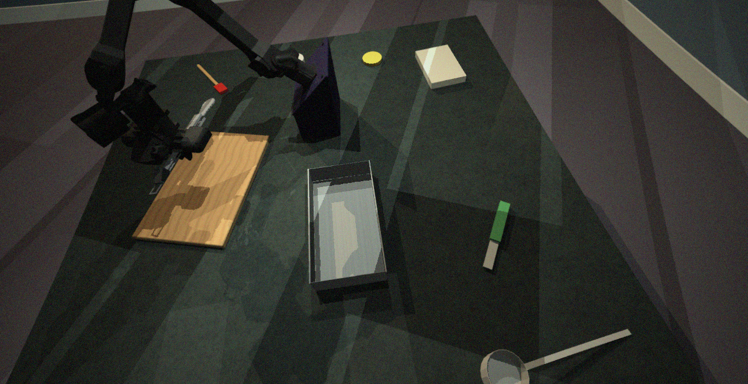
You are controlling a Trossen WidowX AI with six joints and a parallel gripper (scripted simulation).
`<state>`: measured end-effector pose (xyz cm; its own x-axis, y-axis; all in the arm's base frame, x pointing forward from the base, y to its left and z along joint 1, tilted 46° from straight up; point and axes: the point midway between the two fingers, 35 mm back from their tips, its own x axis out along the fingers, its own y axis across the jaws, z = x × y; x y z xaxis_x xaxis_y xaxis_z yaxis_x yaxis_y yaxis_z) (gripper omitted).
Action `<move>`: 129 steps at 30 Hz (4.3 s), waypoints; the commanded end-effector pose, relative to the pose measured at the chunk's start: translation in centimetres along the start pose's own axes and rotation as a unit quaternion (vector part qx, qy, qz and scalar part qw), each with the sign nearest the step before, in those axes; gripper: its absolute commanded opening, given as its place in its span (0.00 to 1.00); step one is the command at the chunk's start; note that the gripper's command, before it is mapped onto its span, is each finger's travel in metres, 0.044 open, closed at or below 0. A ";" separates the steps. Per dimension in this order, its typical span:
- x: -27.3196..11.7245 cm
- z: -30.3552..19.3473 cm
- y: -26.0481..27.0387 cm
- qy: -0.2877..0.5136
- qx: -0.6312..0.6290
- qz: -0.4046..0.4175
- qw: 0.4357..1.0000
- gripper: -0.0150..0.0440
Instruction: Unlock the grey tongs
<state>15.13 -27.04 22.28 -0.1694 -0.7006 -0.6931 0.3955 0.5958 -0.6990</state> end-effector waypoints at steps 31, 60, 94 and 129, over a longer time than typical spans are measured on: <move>5.6 0.0 0.0 -0.002 -0.004 0.000 1.000 0.00; 7.7 -0.5 -0.2 -0.002 -0.002 -0.004 1.000 0.40; -2.4 -0.2 14.2 0.005 -0.005 0.013 1.000 1.00; -7.0 -0.6 14.5 0.001 -0.008 0.012 1.000 1.00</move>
<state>21.45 -13.38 16.94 -0.1615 -0.6878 -0.7077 0.3807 0.6182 -0.6877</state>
